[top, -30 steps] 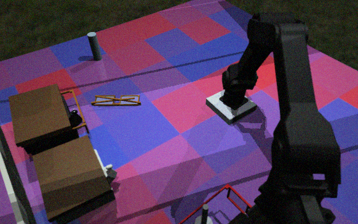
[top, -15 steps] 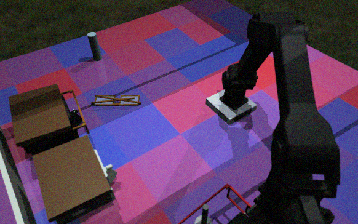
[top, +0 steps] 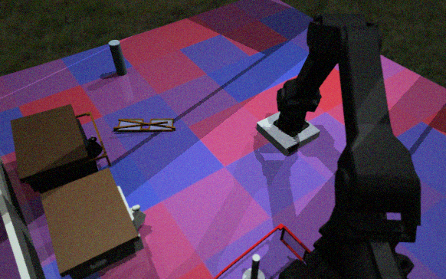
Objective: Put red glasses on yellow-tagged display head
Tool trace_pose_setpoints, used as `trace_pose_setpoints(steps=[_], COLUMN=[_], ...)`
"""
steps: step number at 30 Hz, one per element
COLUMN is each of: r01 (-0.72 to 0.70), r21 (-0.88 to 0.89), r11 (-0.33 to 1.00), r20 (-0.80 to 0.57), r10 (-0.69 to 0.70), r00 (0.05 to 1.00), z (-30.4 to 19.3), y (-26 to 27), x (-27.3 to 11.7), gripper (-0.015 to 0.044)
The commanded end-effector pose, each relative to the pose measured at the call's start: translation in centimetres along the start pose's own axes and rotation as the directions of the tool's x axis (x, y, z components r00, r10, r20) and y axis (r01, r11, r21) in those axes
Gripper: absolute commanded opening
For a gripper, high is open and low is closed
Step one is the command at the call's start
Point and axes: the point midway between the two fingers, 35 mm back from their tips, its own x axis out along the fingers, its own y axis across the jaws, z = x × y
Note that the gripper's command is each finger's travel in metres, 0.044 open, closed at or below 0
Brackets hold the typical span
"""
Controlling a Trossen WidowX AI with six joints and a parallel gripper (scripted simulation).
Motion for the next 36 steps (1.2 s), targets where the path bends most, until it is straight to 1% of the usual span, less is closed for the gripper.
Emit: trace_pose_setpoints(steps=[1, 7, 15, 36], r01=[0.009, 0.009, 0.003, -0.025], r21=[-0.004, -0.004, -0.007, -0.053], r11=[1.000, 1.000, 1.000, 0.998], r20=[0.018, 0.018, 0.026, 0.144], r10=[-0.009, -0.009, -0.003, 0.032], r00=[1.000, 1.000, 1.000, 0.989], z=[0.0, -0.5, -1.3, -12.1], y=[-0.1, 0.0, -0.6, -5.9], x=[-2.4, -5.4, -5.6, -7.6], gripper=[0.0000, 0.0000, 0.0000, 0.0000])
